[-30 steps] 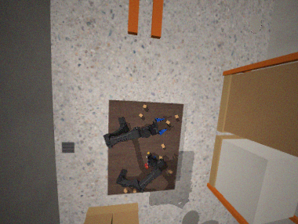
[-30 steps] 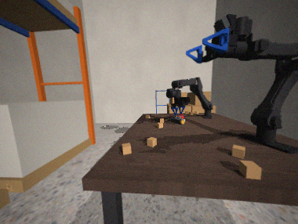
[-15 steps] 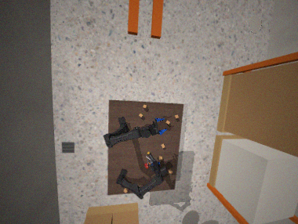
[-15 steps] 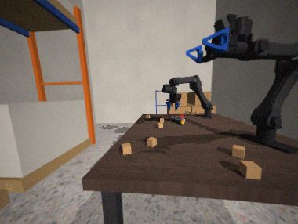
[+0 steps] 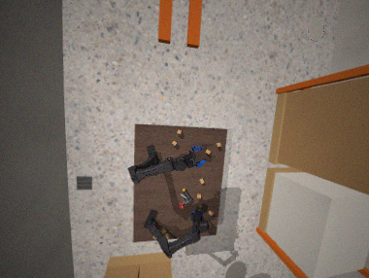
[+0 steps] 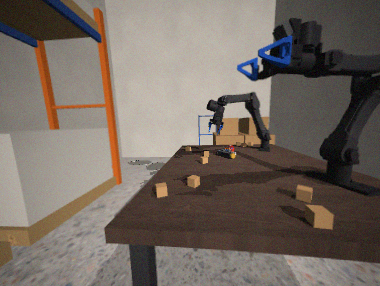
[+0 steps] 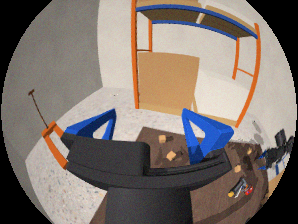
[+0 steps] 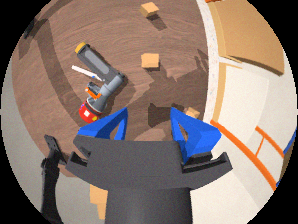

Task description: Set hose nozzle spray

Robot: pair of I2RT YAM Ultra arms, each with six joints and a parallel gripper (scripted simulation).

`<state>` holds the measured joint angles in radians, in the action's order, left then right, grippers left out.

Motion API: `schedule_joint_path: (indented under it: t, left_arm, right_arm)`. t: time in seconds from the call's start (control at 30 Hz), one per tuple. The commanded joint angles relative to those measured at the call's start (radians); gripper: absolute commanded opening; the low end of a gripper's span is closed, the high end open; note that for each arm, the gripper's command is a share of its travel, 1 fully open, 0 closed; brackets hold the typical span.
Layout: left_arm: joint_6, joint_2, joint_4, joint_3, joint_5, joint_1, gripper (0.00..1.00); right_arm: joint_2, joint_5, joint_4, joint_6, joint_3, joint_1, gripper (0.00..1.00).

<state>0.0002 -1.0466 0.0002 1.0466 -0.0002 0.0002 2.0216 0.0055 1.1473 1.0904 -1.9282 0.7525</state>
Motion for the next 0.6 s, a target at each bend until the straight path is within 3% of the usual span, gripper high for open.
schedule_joint_path:
  t: [0.0,0.57]
  left_arm:
    - [-0.009,0.008,0.001,0.019,0.005,0.001,1.00]
    - [-0.009,0.008,0.001,0.019,0.005,0.001,1.00]
  right_arm:
    - [-0.087,-0.009,-0.111,-0.100,0.043,-0.048,0.63]
    - [-0.342,-0.012,-0.407,-0.375,0.275,-0.240,0.63]
